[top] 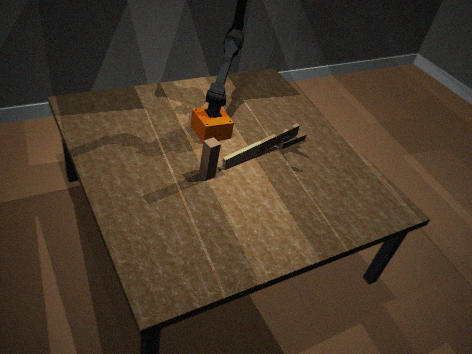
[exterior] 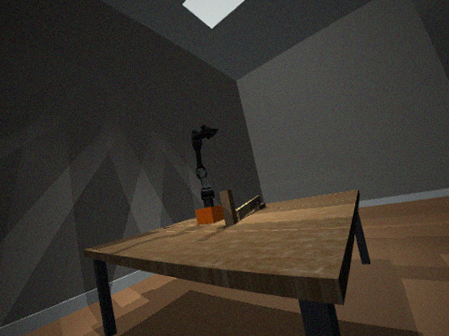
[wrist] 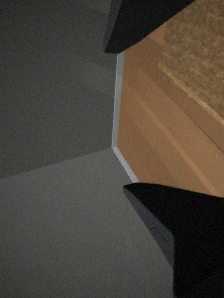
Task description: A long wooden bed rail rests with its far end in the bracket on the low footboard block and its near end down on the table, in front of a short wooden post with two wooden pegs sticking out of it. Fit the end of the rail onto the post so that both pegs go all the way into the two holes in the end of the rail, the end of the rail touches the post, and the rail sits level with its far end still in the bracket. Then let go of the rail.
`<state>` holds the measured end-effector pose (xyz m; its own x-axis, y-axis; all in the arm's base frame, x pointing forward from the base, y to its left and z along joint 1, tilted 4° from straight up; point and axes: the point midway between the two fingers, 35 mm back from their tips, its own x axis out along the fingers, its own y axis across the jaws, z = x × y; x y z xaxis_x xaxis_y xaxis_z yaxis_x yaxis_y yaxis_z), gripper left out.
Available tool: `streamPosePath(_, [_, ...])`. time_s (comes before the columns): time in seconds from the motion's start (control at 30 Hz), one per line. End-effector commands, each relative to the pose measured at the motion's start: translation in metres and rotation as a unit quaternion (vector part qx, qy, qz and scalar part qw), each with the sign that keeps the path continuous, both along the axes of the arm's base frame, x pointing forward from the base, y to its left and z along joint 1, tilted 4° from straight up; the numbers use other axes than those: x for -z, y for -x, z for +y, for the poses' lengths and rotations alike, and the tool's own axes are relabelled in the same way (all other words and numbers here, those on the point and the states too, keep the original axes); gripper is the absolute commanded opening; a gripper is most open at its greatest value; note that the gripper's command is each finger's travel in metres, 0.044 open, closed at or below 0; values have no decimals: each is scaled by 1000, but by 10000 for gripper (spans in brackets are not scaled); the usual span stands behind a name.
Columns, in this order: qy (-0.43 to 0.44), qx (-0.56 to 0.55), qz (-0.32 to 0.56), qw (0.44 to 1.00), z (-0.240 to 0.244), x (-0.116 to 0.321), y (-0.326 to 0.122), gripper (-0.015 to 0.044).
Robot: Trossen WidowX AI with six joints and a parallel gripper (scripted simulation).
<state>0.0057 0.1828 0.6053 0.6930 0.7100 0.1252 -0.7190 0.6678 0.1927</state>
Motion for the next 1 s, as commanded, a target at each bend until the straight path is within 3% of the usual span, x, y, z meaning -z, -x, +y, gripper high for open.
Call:
streamPosePath(0.0, [-1, 1, -1, 1000, -2, -1, -2, 426])
streamPosePath(0.23, [-7, 38, -23, 999, -68, -2, -79, 440])
streamPosePath(0.43, [6, 92, -21, 996, -116, 22, -152, 440])
streamPosePath(0.8, [117, 151, 48, 980, -159, 126, -274, 440])
streamPosePath(0.97, [174, 151, 84, 970, -161, 175, -305, 440])
